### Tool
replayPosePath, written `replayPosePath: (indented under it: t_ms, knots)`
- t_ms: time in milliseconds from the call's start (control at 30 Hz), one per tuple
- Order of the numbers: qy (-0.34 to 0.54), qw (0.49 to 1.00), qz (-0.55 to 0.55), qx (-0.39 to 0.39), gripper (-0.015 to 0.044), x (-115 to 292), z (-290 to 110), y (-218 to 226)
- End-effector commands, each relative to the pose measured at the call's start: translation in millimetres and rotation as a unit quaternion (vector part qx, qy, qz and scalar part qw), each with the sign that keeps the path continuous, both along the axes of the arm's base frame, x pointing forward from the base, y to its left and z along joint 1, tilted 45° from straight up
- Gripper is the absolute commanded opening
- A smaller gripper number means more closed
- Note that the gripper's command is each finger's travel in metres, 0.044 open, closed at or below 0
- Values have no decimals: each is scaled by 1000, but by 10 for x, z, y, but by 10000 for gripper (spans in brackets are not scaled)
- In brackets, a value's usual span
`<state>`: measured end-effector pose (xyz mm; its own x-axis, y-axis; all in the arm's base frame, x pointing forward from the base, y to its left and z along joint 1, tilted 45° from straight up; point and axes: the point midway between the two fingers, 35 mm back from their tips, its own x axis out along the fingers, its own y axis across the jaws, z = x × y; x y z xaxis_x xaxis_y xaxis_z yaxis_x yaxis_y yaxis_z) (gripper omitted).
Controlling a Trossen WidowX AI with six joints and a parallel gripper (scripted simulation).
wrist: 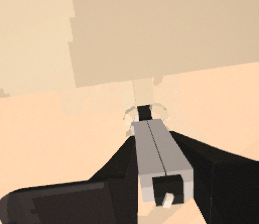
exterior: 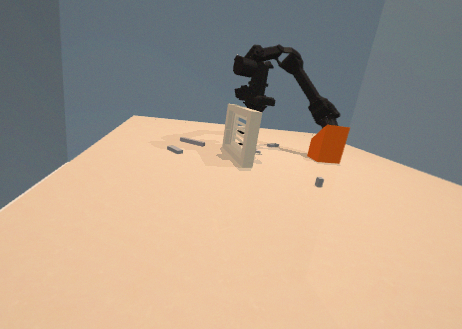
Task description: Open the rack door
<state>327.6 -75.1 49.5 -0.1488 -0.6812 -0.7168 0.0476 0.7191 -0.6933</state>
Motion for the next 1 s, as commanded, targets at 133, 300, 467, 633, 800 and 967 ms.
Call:
replayPosePath:
  t_ms: [133,300,467,633,800,967]
  knots:
    - [1,1000,-2,-2,23,-13,-8,-8]
    - [-72,994,-77,-18,23,-13,-8,-8]
    - [-155,974,-164,-36,23,-13,-8,-8]
    - [-235,938,-249,-53,23,-13,-8,-8]
    - [-312,888,-329,-70,23,-13,-8,-8]
    - [-384,825,-405,-86,23,-13,-8,-8]
